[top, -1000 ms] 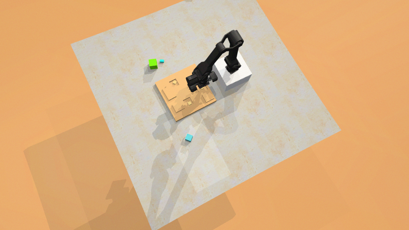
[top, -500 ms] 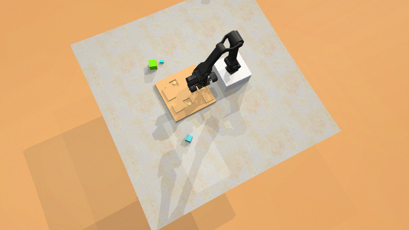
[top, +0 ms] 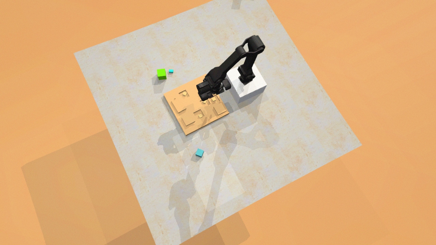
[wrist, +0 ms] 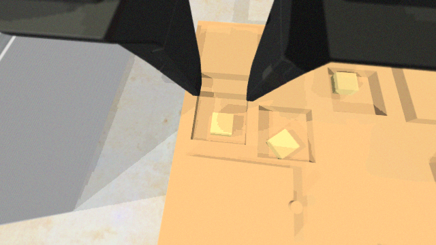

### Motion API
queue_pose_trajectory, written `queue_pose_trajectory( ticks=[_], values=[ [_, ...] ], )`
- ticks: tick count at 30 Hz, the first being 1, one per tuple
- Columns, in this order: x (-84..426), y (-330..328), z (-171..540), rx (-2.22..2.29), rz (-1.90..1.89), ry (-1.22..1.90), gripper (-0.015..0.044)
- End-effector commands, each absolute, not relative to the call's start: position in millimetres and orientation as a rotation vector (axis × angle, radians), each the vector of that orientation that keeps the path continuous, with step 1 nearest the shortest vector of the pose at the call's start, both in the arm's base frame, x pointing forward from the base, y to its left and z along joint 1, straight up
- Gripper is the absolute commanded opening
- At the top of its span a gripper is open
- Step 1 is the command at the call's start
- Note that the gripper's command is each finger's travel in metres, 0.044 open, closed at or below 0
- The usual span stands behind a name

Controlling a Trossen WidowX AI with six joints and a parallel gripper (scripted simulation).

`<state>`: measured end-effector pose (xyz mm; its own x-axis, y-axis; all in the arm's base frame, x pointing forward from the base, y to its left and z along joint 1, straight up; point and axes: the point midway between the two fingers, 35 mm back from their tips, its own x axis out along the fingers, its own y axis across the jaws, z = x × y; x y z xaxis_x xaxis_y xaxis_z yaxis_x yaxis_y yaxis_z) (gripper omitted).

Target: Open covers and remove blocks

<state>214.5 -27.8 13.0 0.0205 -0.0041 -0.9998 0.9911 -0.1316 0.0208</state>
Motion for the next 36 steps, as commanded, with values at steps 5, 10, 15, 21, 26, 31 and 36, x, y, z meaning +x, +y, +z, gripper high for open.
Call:
queue_pose_trajectory(
  ticks=[5, 10, 15, 21, 26, 31, 36],
  values=[
    [215, -28, 4, 1.312, -1.290, 1.130, 0.0144],
    [215, -28, -8, 1.312, -1.290, 1.130, 0.0144],
    [215, -28, -18, 1.312, -1.290, 1.130, 0.0144],
    [215, -28, -19, 1.312, -1.290, 1.130, 0.0144],
    [214, -28, -19, 1.312, -1.290, 1.130, 0.0144],
    [214, -28, -19, 1.312, -1.290, 1.130, 0.0144],
    [214, -28, -19, 1.312, -1.290, 1.130, 0.0144]
  ],
)
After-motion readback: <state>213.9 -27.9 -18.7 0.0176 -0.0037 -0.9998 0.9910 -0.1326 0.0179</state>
